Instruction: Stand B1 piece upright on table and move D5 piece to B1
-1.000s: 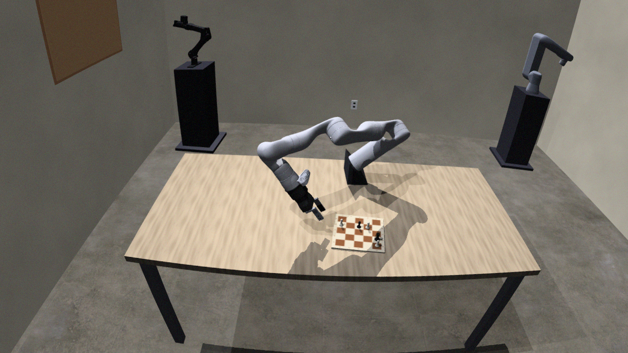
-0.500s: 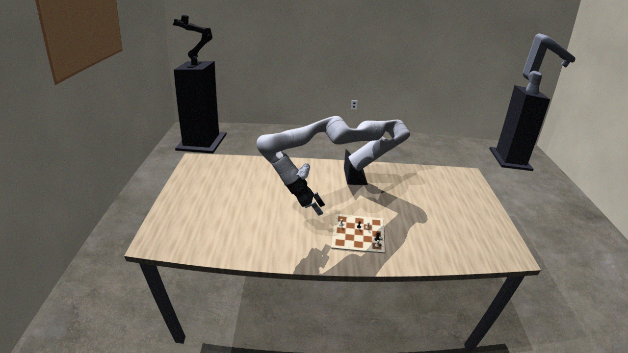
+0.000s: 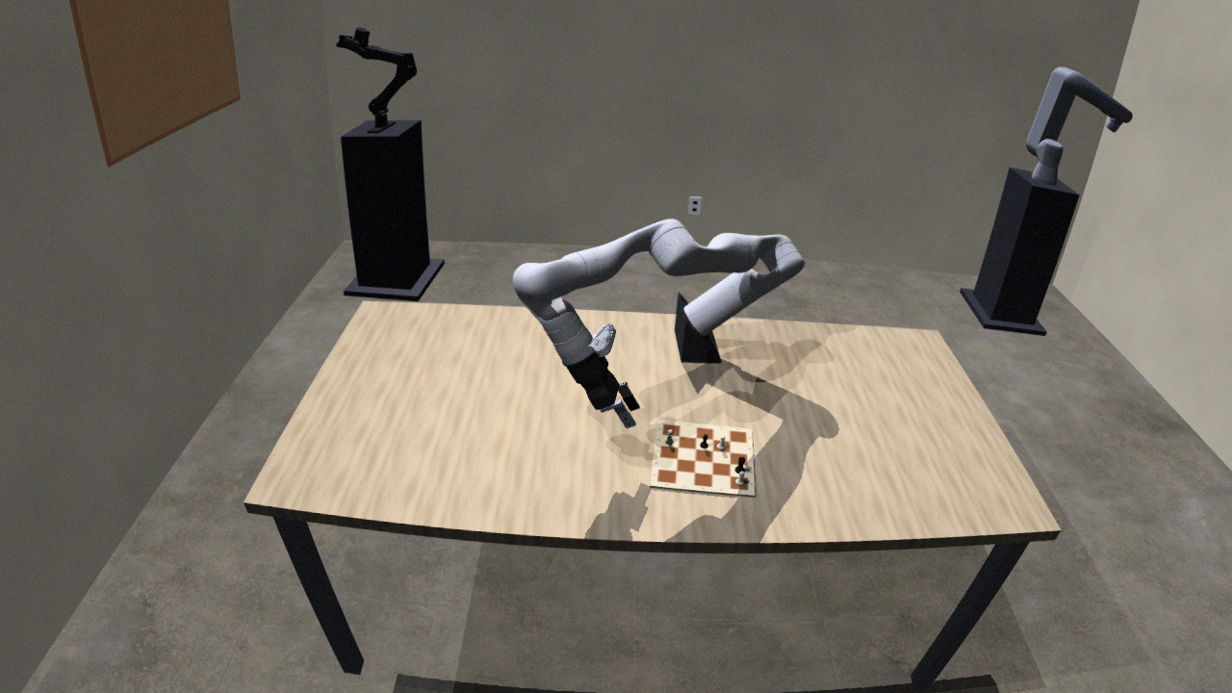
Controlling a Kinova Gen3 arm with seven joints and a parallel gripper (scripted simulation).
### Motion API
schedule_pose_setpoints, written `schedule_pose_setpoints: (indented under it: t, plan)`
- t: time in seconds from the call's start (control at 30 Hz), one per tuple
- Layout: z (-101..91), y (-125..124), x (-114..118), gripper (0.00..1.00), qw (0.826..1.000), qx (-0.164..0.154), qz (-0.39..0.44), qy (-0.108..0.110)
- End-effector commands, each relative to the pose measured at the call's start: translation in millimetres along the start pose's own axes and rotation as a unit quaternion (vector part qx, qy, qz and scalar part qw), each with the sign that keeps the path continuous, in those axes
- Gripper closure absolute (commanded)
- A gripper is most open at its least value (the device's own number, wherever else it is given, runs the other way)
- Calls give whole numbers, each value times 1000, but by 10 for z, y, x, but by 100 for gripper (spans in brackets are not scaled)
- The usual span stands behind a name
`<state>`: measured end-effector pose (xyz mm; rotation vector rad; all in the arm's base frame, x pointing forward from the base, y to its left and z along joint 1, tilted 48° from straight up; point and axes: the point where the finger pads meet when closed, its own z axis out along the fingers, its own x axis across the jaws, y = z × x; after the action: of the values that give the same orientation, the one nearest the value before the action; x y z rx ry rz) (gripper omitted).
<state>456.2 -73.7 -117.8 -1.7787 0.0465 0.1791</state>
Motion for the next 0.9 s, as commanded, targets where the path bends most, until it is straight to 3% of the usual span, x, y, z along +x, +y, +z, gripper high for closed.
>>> schedule_pose_setpoints:
  t: [0.0,0.33,0.4,0.87]
  plan:
    - [-40,-167,82,0,1000,-20,-3,2]
    - [18,-476,106,0,994,-110,10,3]
    - [18,-476,106,0,994,-110,10,3]
    - [77,-855,-377,0,972,-234,15,4]
